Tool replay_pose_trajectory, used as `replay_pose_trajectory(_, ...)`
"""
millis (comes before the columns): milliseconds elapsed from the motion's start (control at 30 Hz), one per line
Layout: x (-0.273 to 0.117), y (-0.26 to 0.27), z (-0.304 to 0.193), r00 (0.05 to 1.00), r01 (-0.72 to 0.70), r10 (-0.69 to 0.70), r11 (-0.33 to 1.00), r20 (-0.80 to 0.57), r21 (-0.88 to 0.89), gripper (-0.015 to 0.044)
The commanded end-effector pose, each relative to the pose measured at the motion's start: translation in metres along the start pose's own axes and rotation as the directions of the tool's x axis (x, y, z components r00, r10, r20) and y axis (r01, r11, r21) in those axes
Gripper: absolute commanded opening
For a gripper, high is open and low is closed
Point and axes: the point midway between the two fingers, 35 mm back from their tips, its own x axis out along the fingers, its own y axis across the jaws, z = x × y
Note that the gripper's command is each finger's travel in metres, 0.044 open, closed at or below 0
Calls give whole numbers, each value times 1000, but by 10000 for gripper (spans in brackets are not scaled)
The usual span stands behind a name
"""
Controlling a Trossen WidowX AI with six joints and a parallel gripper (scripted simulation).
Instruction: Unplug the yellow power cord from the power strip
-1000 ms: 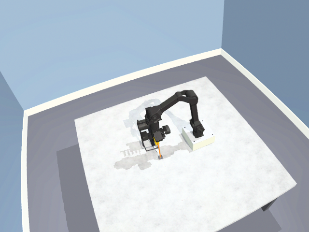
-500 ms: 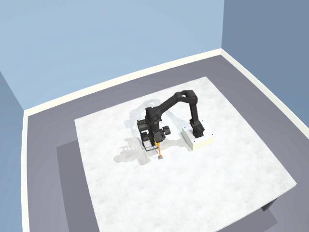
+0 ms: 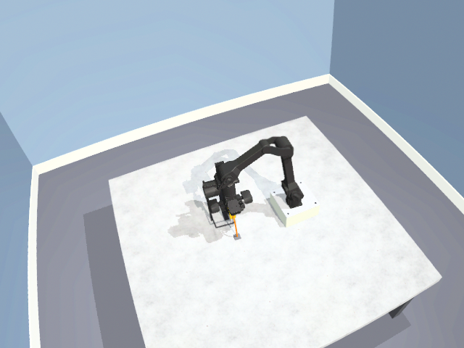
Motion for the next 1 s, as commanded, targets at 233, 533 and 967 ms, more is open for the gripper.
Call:
replay_pose_trajectory(233,0,-2,17,1000,0,0,1000,2,-1,0)
replay_pose_trajectory(533,-1,-2,32,1000,0,0,1000,3,-2,0)
replay_pose_trajectory(967,-1,1,49,1000,0,0,1000,4,-3,26)
